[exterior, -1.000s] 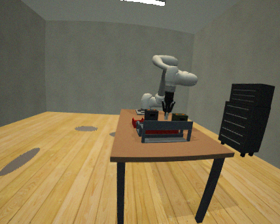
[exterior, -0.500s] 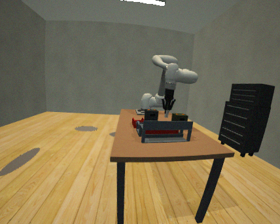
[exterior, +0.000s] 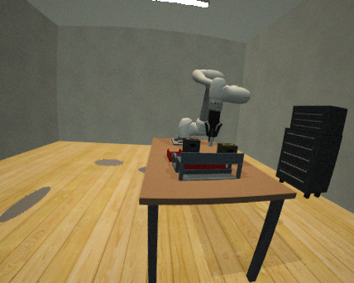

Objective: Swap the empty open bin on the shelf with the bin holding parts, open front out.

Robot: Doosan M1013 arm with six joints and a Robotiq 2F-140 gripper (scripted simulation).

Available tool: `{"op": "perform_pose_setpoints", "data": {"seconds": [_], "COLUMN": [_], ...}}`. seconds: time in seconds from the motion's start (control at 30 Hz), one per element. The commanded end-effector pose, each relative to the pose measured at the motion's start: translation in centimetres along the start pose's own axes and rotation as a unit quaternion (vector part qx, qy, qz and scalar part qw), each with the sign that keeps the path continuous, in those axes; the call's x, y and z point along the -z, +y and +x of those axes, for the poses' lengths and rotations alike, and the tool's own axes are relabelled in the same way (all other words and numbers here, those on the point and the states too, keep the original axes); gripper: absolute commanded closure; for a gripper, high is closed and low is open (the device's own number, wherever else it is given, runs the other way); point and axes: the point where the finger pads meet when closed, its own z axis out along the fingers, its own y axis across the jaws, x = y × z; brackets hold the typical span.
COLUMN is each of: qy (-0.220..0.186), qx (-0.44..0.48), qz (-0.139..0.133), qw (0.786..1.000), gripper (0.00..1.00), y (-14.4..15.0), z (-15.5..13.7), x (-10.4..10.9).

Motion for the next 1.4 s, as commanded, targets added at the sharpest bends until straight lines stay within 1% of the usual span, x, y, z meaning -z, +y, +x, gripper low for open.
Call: {"op": "perform_pose_setpoints", "data": {"seconds": [0.0,0.83,0.87,1.37], "qy": [-0.001,-0.001,-0.001,-0.001], "qx": [0.003,0.003,0.003,0.003], "qz": [0.0,0.0,0.0,0.0], "qw": [1.0,1.0,1.0,1.0], "gripper": [0.85,0.85,0.9,0.9], "y": [0.28,0.28,0.28,0.28], "z": [-0.02,-0.01,-0.01,-0.01], "x": [0.59,0.85,0.85,0.85]}}
